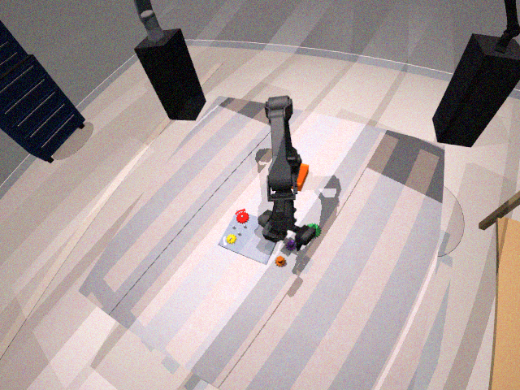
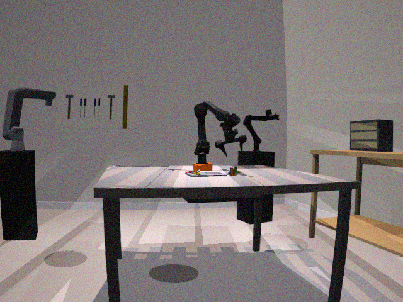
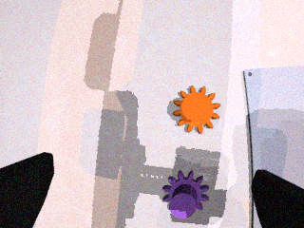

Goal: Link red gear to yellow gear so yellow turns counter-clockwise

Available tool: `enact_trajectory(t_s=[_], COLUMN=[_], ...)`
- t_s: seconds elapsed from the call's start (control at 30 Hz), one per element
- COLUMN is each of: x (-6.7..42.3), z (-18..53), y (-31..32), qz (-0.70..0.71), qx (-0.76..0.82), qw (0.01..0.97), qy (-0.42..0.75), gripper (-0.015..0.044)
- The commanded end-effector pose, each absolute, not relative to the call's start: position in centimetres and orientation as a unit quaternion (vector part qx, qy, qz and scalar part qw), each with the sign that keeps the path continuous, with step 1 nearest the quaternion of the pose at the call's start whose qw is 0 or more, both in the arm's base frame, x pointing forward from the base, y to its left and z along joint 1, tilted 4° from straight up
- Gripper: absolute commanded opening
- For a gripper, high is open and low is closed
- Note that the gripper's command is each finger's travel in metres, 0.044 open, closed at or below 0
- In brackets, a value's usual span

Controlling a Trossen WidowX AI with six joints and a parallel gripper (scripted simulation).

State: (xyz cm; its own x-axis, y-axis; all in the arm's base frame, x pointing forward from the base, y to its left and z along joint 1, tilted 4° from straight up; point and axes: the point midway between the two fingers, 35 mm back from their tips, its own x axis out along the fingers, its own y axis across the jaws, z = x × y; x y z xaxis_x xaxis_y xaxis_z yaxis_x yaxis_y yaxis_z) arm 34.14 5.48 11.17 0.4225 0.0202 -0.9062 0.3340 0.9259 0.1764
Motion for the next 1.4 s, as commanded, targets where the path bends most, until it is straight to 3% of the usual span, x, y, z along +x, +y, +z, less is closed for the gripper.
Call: enact_trajectory(t_s=[0.0,1.37], x=[31.4,31.7], z=[6.9,2.3], y=[6.0,5.6], qz=[-0.183,-0.195], qx=[0.16,0.156], qw=[0.72,0.704], qy=[0.651,0.664], gripper=[0.044,0.044])
